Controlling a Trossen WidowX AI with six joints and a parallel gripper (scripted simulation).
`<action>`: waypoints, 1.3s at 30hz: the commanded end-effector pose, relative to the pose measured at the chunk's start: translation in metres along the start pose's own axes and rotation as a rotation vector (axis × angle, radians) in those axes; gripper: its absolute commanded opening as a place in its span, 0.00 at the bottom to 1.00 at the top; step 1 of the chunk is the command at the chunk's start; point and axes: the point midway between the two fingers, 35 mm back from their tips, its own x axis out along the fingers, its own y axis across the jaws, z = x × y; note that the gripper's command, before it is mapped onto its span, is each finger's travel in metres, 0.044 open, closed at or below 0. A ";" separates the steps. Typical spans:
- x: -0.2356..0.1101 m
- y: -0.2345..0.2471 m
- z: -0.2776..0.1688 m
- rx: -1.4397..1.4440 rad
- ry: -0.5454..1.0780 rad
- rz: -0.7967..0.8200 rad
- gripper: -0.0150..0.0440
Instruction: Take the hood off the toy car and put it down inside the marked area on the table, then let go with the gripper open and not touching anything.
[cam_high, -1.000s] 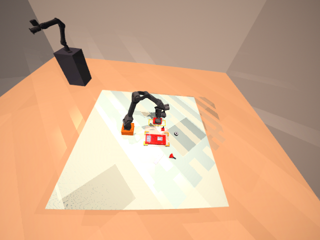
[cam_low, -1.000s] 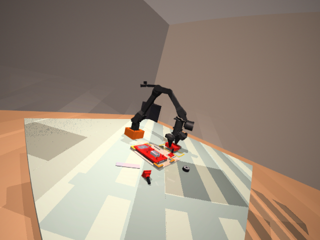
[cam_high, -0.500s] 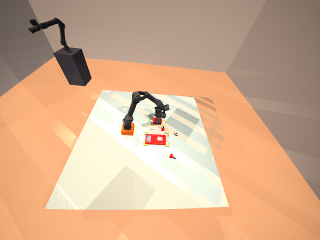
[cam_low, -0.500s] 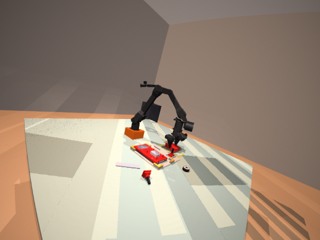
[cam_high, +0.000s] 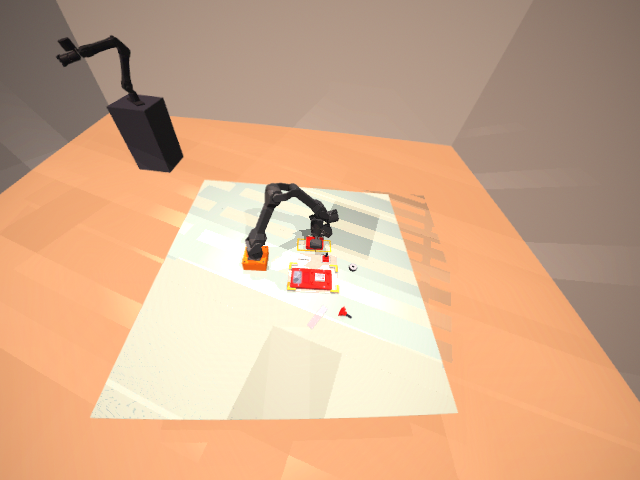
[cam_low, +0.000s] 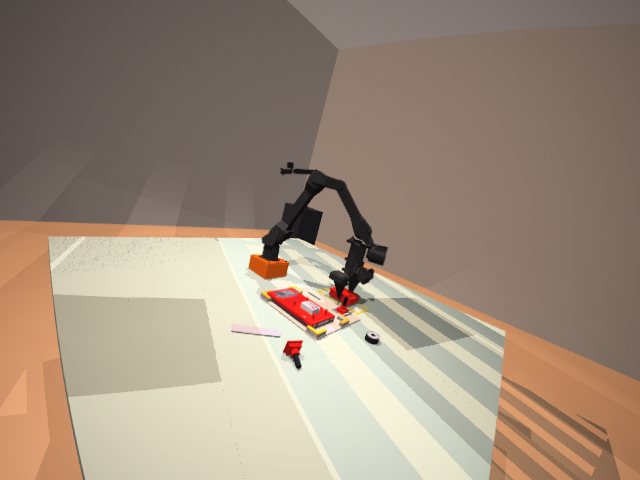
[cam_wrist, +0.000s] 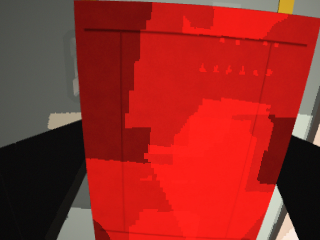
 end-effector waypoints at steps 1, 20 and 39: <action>0.003 0.001 0.000 0.005 0.003 0.003 0.25; 0.006 0.000 0.000 0.000 0.000 0.000 0.61; -0.067 0.000 0.001 0.000 0.005 0.000 1.00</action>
